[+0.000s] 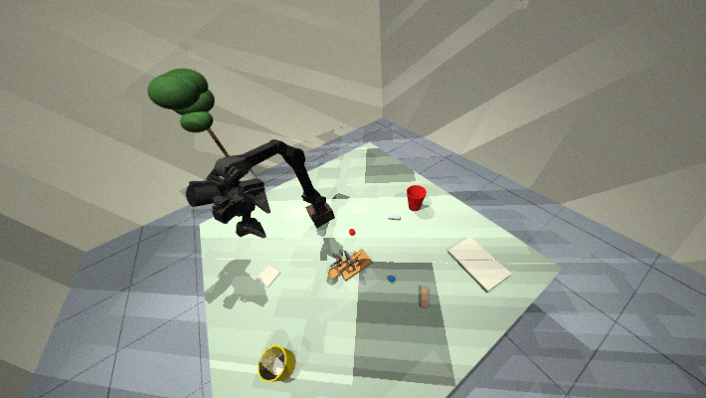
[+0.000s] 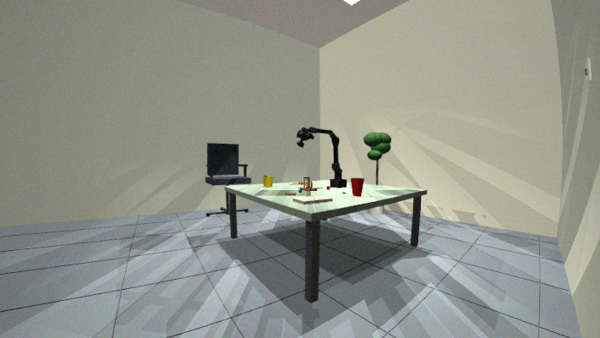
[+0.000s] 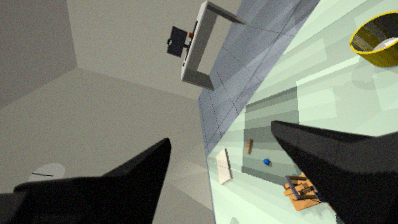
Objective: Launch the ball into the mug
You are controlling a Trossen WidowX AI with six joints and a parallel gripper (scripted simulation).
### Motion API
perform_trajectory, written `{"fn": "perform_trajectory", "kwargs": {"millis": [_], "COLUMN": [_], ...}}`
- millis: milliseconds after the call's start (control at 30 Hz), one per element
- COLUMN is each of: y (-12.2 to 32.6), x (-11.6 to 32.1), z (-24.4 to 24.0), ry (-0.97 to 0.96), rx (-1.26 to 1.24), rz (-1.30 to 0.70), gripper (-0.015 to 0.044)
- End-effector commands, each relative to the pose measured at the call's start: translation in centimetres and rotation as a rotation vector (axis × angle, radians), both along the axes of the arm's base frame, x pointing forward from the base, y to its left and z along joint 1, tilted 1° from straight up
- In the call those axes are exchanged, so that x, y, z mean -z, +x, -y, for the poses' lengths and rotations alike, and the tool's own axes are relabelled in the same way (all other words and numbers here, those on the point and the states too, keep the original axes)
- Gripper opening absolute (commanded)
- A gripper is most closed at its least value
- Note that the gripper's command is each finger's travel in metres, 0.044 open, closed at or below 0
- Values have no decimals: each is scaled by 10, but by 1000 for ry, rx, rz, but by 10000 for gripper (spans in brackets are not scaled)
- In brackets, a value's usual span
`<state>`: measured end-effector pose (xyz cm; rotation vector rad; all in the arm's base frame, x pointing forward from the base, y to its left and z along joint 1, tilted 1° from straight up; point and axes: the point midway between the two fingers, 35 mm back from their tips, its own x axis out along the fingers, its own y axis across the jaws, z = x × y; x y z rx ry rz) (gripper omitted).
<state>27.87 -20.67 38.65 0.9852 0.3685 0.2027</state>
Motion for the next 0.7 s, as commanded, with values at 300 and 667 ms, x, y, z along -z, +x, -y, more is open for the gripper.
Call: {"fn": "perform_trajectory", "kwargs": {"millis": [300, 667], "y": [37, 61], "x": [51, 91], "z": [-23, -51], "ry": [-213, -420], "rx": [-127, -280], "rz": [-101, -168], "gripper": [440, 440]}}
